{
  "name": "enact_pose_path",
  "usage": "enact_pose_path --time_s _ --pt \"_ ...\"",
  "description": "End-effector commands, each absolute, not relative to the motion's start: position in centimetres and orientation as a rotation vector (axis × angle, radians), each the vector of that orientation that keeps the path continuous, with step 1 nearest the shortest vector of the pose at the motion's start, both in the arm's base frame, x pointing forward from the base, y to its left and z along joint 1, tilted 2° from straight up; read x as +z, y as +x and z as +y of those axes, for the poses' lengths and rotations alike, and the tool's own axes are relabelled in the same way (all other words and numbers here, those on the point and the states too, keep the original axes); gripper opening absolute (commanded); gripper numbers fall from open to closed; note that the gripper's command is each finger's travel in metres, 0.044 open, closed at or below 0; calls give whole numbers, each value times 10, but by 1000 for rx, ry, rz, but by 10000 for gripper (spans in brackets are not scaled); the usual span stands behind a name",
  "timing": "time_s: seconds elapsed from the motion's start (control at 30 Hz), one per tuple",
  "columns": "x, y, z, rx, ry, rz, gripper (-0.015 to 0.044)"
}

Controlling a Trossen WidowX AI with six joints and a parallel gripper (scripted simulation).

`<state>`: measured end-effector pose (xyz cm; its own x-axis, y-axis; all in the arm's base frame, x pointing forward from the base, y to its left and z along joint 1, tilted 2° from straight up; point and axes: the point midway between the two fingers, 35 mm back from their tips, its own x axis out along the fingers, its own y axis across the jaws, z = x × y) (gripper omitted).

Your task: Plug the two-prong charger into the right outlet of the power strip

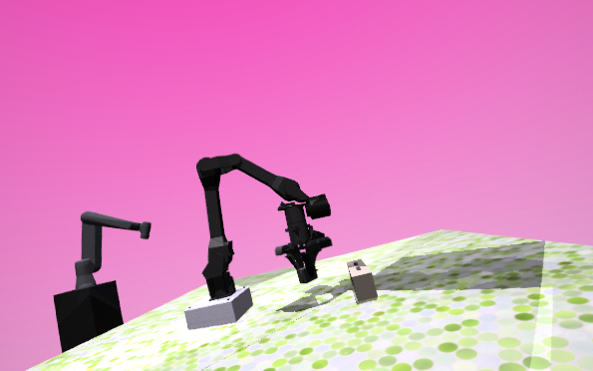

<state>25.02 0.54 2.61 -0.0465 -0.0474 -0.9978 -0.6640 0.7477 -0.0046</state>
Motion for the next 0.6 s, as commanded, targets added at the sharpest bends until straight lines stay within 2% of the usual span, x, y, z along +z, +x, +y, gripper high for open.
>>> enact_pose_path --time_s 0.0,0.57 --pt "22 252 -2 488 -523 1577 0" --pt "12 255 -34 239 -262 1624 0"
